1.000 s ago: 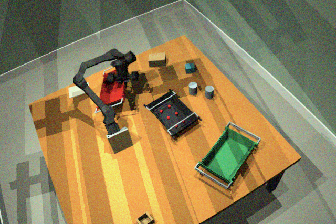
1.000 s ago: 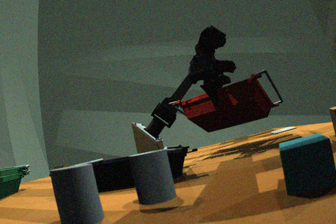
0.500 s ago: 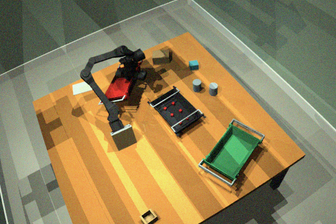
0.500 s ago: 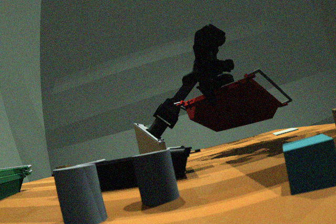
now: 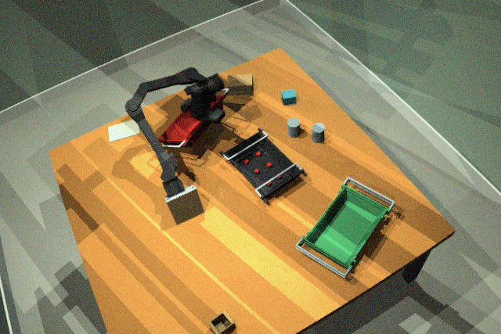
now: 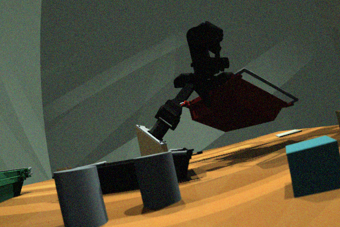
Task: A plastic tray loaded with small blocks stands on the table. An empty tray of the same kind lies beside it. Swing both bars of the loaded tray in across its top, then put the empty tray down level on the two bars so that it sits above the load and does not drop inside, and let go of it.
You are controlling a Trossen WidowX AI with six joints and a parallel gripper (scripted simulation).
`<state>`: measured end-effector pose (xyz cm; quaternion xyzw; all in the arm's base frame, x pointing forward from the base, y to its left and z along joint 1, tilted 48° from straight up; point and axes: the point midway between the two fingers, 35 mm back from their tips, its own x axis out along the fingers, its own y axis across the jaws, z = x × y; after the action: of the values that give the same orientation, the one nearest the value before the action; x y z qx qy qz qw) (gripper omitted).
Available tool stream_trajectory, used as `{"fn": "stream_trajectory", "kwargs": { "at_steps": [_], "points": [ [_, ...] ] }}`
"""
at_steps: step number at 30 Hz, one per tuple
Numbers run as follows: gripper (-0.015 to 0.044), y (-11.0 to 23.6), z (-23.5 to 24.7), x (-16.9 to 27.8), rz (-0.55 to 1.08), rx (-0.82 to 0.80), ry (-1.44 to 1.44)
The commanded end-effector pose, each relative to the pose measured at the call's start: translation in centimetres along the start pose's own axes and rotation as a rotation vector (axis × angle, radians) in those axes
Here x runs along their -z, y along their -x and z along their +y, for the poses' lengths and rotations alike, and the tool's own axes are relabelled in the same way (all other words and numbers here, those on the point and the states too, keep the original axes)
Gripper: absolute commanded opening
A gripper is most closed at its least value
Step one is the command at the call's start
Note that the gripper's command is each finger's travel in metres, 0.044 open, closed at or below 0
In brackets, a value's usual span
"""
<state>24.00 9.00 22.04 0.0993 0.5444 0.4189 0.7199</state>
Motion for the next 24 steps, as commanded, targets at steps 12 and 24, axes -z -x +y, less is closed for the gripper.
{"fn": "stream_trajectory", "kwargs": {
  "at_steps": [12, 24],
  "points": [
    [0.0, 0.6, -3.0, -0.8, -0.01, 0.01, -0.254],
    [0.0, 0.8, -5.5, -0.9, -0.008, 0.015, -0.462]
  ]
}}
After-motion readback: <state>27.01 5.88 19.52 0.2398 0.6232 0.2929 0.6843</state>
